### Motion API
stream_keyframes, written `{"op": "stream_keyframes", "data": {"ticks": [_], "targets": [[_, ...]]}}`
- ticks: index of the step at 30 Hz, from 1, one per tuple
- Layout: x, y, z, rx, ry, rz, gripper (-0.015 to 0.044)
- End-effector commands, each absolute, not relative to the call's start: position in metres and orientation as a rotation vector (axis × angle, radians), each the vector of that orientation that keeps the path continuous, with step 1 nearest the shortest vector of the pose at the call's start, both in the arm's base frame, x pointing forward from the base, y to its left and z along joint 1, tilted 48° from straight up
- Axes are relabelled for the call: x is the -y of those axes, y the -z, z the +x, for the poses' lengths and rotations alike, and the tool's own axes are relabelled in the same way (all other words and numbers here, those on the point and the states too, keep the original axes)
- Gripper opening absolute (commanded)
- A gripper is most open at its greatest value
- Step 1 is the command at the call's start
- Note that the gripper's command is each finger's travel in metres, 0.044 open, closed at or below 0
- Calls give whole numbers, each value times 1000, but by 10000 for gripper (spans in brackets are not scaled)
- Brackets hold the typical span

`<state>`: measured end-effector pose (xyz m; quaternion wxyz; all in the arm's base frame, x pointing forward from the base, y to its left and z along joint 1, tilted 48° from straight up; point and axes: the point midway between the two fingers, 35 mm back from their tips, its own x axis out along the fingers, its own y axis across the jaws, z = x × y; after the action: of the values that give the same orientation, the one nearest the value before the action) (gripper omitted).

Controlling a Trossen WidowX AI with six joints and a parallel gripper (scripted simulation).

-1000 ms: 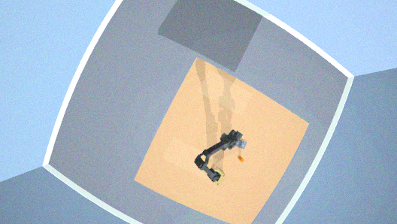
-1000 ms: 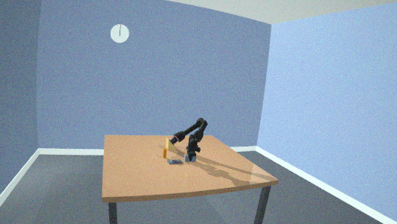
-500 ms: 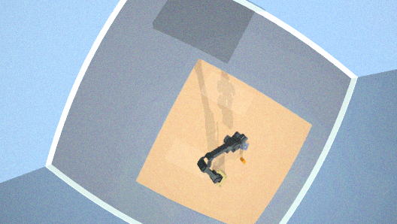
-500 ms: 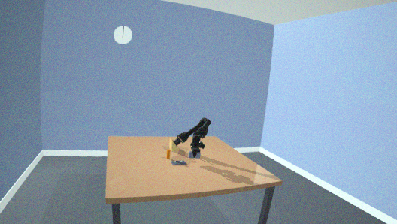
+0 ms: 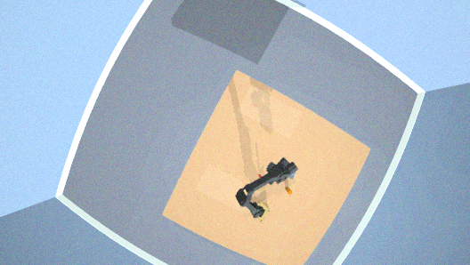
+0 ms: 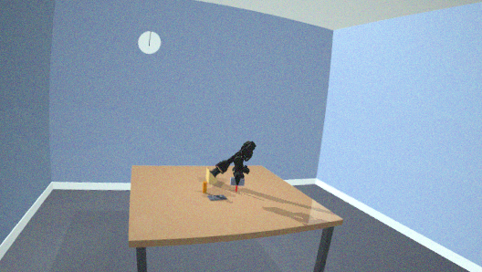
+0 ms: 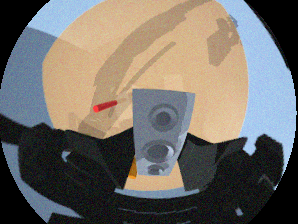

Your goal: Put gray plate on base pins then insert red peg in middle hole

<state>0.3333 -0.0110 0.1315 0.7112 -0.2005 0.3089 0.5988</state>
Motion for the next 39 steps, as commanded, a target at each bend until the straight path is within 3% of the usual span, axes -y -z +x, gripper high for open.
{"op": "stream_keyframes", "data": {"ticks": [1, 15, 39], "targets": [[20, -141, 331, -685, -1326, -447, 0], [39, -161, 323, -679, -1323, -440, 0], [61, -91, 342, -602, -1378, -541, 0]]}}
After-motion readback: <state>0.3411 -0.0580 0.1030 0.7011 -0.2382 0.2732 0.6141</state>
